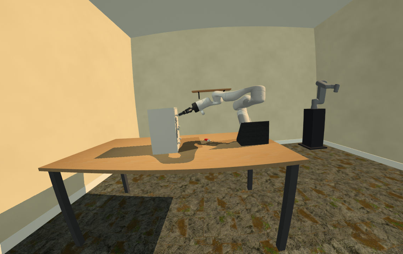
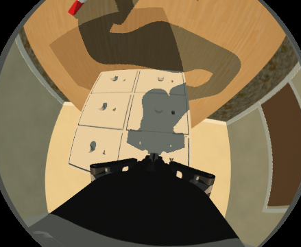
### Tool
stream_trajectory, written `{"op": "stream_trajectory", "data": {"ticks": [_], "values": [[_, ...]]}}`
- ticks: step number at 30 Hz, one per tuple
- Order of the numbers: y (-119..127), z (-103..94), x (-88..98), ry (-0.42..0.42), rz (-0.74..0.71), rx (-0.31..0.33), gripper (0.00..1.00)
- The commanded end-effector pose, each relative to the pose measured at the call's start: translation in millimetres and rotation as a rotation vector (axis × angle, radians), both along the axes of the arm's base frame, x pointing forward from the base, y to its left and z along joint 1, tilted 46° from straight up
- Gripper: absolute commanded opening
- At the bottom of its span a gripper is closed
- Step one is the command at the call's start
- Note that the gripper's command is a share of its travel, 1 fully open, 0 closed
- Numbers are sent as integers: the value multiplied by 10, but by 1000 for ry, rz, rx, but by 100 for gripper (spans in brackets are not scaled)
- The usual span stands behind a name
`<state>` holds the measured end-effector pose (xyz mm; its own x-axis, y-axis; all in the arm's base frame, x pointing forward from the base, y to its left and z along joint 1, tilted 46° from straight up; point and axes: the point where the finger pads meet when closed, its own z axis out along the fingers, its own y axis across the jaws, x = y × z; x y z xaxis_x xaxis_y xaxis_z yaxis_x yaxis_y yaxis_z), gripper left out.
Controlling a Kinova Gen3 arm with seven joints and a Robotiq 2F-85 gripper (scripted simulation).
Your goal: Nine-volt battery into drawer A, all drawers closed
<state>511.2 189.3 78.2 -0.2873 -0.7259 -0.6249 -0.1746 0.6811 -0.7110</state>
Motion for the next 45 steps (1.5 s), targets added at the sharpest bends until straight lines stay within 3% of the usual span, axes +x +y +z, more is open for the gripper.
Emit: {"op": "stream_trajectory", "data": {"ticks": [1,5,11,24,36,45], "values": [[4,5,0,-1,0,1,0],[-6,10,-63,-1,0,1,0],[-51,35,-339,-1,0,1,0],[-70,64,-532,-1,0,1,0],[-17,220,-958,-1,0,1,0],[-12,233,-993,0,0,1,0]]}}
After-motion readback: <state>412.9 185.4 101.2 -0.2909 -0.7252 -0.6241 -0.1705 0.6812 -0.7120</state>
